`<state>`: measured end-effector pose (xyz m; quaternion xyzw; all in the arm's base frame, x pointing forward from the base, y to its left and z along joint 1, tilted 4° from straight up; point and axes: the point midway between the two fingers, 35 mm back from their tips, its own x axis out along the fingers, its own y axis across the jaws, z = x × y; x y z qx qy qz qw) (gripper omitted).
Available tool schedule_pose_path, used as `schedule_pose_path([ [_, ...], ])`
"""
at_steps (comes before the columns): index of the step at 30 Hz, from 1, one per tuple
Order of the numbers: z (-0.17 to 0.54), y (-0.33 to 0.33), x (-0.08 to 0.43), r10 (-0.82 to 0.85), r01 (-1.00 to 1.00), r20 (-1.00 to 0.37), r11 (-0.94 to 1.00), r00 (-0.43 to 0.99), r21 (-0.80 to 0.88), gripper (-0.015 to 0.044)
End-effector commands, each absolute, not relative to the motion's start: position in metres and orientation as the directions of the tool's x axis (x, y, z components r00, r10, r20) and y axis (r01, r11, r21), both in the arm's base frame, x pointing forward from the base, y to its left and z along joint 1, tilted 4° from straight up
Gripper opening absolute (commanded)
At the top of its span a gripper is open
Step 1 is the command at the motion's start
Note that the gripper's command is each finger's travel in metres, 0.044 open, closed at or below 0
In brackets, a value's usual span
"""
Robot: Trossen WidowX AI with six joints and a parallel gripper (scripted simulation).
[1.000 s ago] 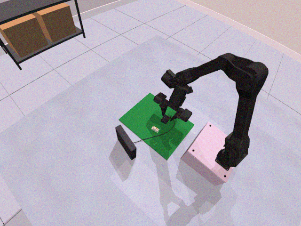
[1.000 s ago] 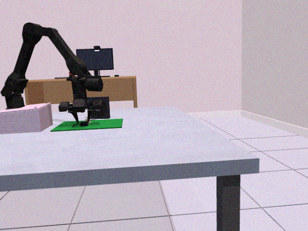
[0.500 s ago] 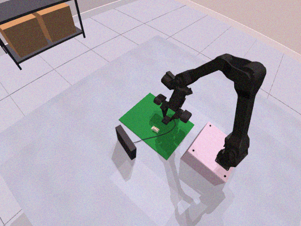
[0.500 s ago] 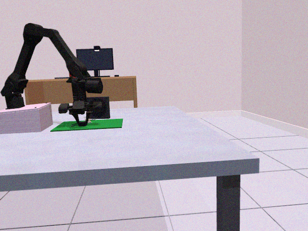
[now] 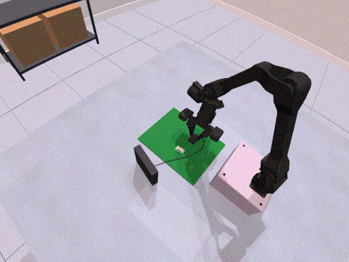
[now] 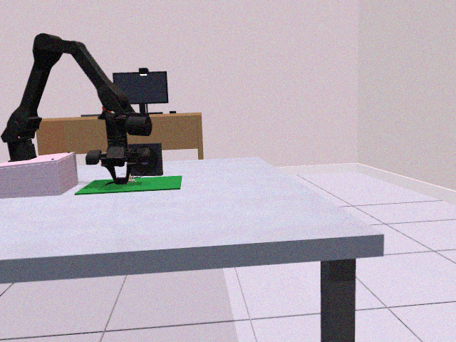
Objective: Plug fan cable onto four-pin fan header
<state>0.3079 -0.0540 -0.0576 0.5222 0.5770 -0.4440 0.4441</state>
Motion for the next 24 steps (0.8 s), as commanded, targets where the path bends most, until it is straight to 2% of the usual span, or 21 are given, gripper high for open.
schedule_pose_path([
  [1,-0.043,-0.055,0.312,0.204,0.998,-0.978,0.059,-0.049,-0.038,0.0000],
  [19,0.004,-0.052,0.311,0.201,0.997,-0.978,0.067,-0.052,-0.040,0.0000],
  [24,0.004,-0.051,0.311,0.185,0.977,-0.981,0.213,-0.054,-0.014,0.0000],
])
